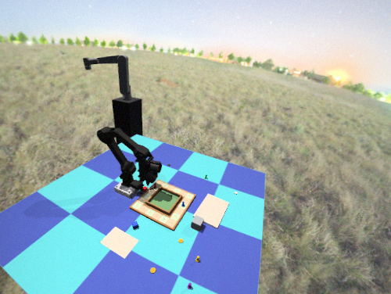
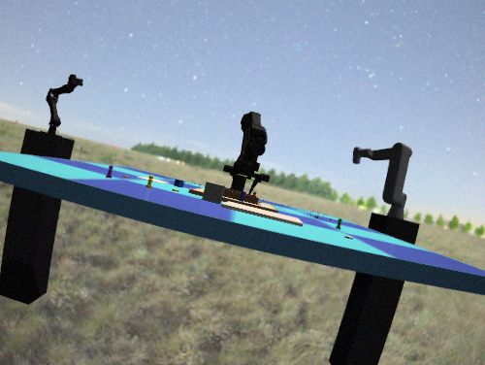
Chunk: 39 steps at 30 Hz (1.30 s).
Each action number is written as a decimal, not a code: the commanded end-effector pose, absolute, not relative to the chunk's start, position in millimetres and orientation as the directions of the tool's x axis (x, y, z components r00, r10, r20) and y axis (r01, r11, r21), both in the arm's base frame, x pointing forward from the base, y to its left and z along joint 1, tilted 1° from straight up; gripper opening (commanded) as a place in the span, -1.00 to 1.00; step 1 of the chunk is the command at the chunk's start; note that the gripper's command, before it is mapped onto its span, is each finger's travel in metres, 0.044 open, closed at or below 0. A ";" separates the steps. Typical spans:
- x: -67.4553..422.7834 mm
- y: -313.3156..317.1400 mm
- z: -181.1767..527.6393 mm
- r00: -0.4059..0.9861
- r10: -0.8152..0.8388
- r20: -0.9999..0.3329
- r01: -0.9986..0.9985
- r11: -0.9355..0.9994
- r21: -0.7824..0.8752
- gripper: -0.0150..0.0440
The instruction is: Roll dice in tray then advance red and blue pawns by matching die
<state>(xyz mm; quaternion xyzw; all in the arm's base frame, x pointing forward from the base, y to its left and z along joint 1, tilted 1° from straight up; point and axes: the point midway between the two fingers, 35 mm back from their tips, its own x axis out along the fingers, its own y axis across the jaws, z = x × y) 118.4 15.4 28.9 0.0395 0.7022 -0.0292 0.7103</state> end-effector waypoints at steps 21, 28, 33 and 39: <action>117.7 15.9 14.2 0.011 0.019 -1.000 0.094 0.995 0.019 -0.41; 122.5 18.0 39.4 0.011 0.019 -1.000 0.094 0.995 0.020 -0.49; 123.9 19.6 63.0 0.011 0.019 -1.000 0.094 0.995 0.020 -0.49; 121.9 21.0 91.8 0.011 0.019 -1.000 0.094 0.995 0.020 -0.49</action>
